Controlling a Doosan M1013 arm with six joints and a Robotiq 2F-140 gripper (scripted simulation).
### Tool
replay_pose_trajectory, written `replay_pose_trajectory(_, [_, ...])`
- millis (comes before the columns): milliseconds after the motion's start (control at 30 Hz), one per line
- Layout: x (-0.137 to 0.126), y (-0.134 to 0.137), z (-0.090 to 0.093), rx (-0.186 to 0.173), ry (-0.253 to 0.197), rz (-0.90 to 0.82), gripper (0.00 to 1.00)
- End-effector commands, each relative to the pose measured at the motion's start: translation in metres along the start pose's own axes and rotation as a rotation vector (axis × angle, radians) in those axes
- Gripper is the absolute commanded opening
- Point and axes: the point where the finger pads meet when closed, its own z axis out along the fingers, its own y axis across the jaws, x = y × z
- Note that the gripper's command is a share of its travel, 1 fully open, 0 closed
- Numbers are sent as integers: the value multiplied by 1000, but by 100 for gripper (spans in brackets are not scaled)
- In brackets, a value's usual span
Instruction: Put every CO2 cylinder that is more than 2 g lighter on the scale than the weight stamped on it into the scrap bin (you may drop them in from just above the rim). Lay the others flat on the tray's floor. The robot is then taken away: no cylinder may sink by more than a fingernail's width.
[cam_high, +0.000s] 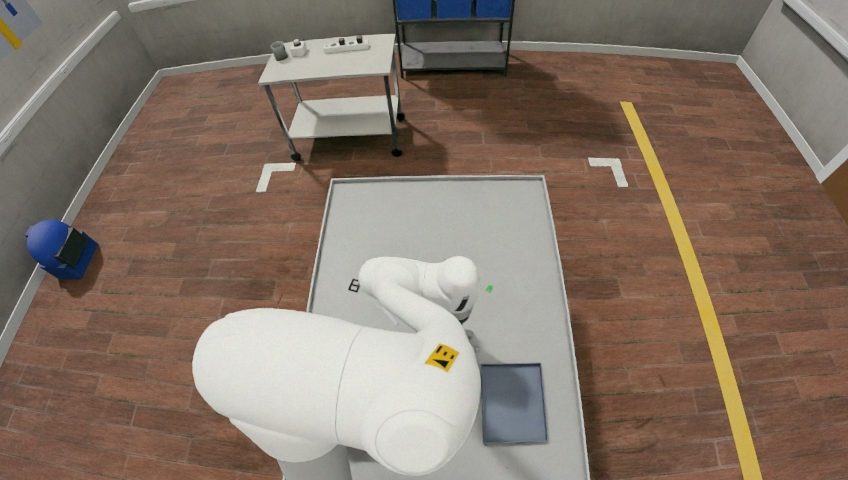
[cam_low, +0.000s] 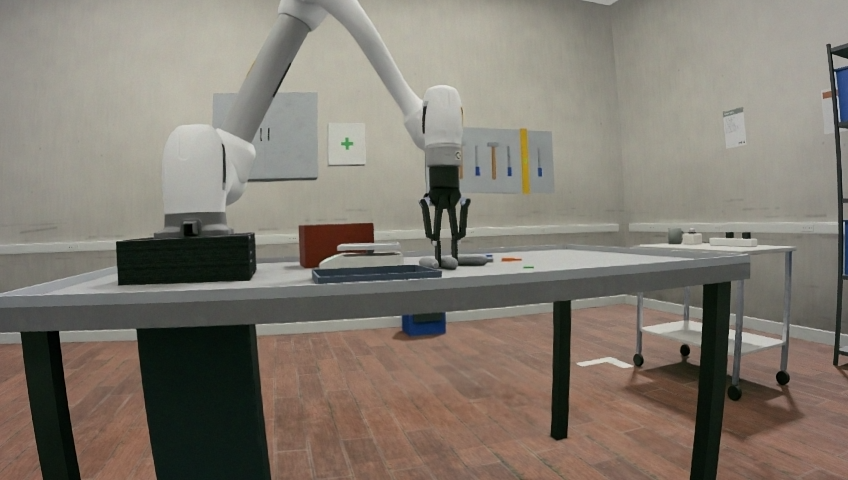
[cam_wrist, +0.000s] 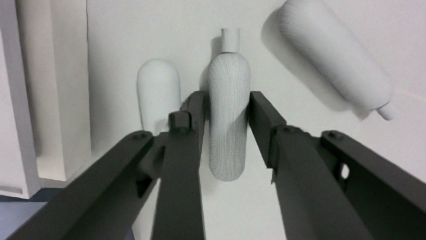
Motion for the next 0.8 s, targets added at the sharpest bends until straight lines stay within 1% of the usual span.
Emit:
replay_pose_trajectory(0, [-2,1,2,-5,-2,2,31])
replay_pose_trajectory(233, [-2,1,2,-5,-2,2,31])
replay_pose_trajectory(267, [-2,1,2,-5,-2,2,10])
replay_pose_trajectory(500, [-2,1,1,-6,-2,2,10])
replay_pose_trajectory(600, [-2,1,-7,-3,-2,2,10])
replay_pose_trajectory(667, [-2,1,-7,-3,-2,2,10])
replay_pose_trajectory(767, [-2,3,-20,-6,-2,1,10])
